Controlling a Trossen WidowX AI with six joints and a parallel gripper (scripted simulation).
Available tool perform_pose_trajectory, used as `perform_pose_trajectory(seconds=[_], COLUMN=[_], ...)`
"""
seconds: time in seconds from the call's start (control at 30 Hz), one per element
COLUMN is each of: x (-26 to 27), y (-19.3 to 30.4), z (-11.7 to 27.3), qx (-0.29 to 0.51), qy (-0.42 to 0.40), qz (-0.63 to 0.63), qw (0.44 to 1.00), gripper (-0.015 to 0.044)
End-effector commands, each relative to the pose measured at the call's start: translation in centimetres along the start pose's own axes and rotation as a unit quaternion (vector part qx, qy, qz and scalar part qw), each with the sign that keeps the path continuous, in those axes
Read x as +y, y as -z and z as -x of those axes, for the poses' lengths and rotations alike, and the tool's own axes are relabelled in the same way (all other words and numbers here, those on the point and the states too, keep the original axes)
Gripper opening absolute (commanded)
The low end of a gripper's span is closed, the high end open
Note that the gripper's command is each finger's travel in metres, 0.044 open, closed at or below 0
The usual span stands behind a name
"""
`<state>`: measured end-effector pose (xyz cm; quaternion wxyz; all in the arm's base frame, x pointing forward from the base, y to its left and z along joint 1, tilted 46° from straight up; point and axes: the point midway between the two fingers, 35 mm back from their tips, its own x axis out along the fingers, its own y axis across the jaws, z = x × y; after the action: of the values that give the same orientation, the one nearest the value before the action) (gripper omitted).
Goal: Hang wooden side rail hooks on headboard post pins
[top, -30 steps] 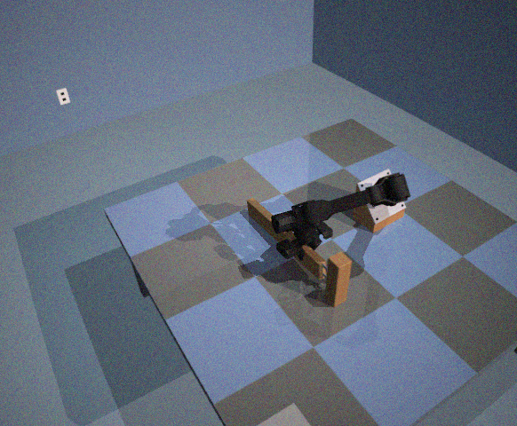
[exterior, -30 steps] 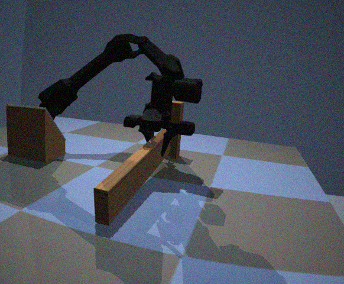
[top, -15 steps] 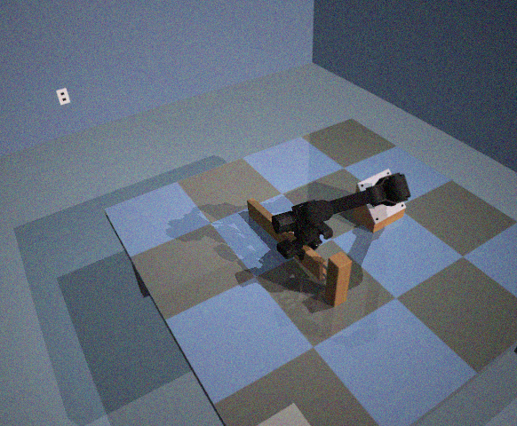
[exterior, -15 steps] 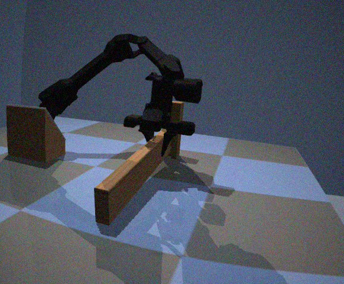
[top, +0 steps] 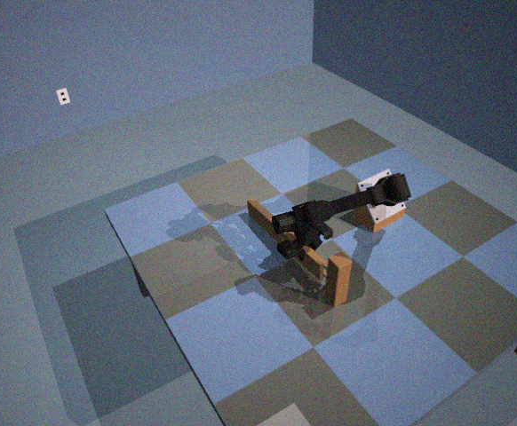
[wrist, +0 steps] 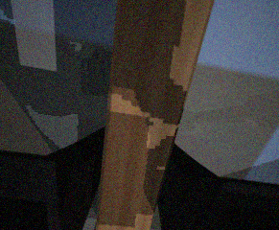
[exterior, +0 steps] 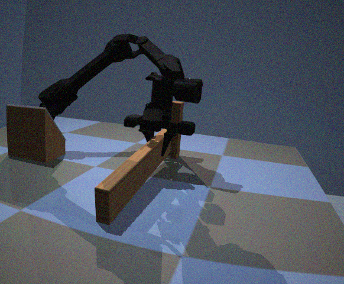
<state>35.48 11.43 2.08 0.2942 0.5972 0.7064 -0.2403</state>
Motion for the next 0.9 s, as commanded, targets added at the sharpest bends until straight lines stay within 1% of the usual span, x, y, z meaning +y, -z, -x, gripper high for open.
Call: perform_pose_trajectory(seconds=[0.0,0.87], x=[0.21,0.17], y=[0.11,0.39], z=[0.37,0.37], qx=[0.000,0.000], qy=[-0.005,-0.005], qz=[-0.001,-0.001], qw=[1.000,1.000], gripper=[0.0000,0.0000])
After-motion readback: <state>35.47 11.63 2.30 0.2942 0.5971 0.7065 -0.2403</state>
